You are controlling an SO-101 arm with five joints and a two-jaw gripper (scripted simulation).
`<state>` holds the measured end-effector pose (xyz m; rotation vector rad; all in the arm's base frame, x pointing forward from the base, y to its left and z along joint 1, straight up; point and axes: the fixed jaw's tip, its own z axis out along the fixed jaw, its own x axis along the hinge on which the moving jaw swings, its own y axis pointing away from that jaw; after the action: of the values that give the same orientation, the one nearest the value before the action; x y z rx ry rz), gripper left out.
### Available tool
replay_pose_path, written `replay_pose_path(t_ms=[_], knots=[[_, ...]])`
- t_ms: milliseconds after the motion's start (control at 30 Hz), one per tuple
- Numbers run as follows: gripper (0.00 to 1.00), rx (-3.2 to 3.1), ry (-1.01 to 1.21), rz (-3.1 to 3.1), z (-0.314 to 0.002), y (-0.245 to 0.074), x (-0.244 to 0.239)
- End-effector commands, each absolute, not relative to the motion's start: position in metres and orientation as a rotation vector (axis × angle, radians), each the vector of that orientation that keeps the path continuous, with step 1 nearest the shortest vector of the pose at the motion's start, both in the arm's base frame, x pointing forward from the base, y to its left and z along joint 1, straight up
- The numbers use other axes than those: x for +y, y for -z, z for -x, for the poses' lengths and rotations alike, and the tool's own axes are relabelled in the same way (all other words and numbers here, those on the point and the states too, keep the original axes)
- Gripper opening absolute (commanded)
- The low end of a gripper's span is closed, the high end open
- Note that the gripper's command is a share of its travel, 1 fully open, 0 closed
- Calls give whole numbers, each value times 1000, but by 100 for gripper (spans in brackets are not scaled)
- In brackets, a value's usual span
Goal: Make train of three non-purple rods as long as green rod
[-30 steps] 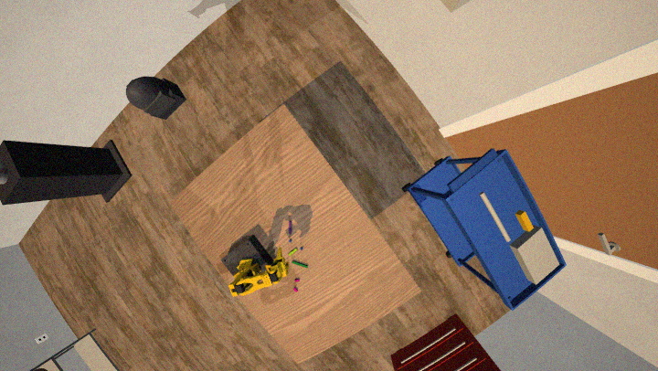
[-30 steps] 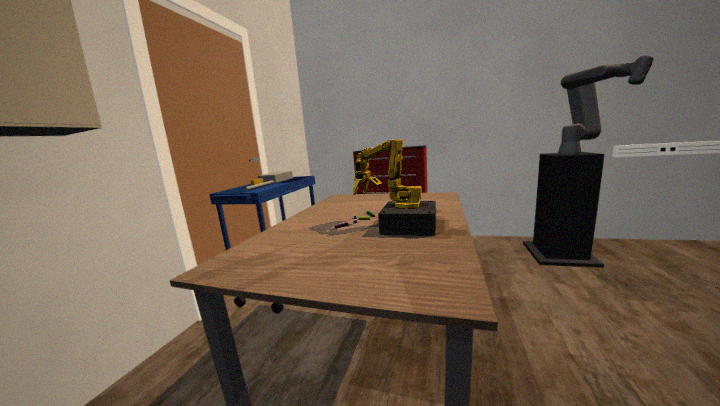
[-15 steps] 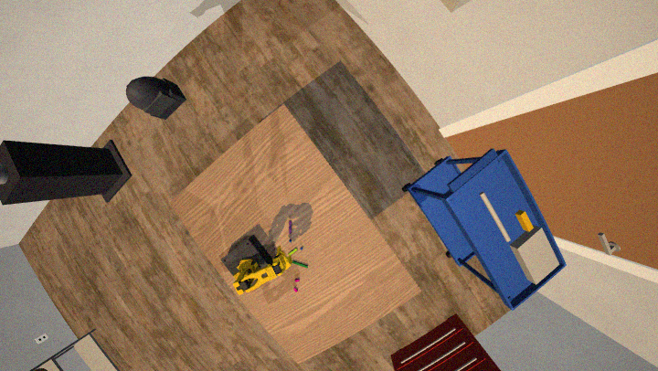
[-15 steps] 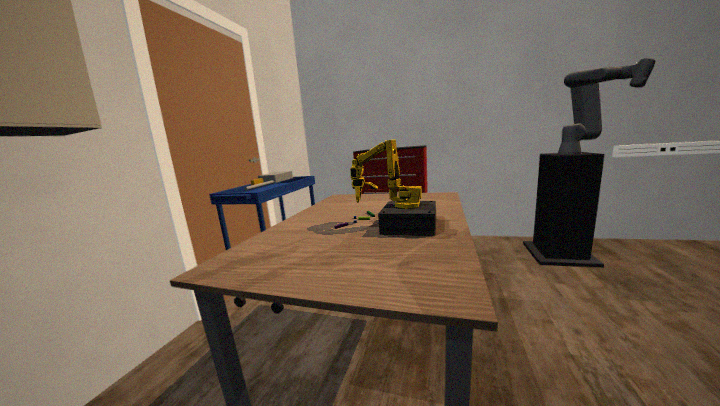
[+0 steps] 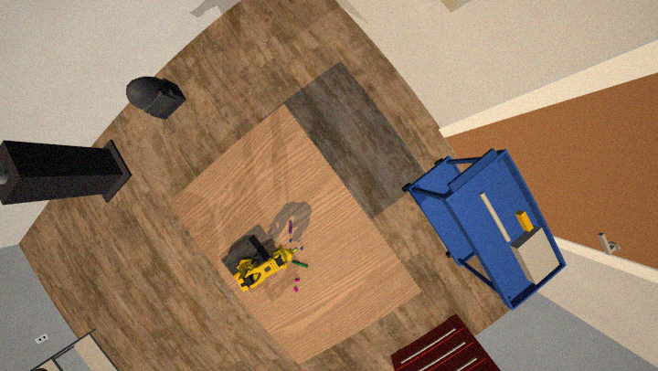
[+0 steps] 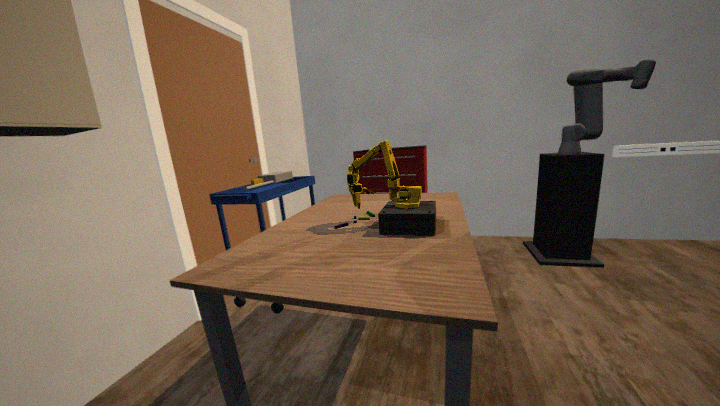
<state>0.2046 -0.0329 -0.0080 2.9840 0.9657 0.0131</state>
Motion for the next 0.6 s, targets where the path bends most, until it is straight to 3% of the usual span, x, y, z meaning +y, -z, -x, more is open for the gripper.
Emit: replay_pose_path(t_ms=[0,567], knots=[[22,1121,-3,-2934,-208,15,-27],[19,1332,15,-2851,-210,23,-20]])
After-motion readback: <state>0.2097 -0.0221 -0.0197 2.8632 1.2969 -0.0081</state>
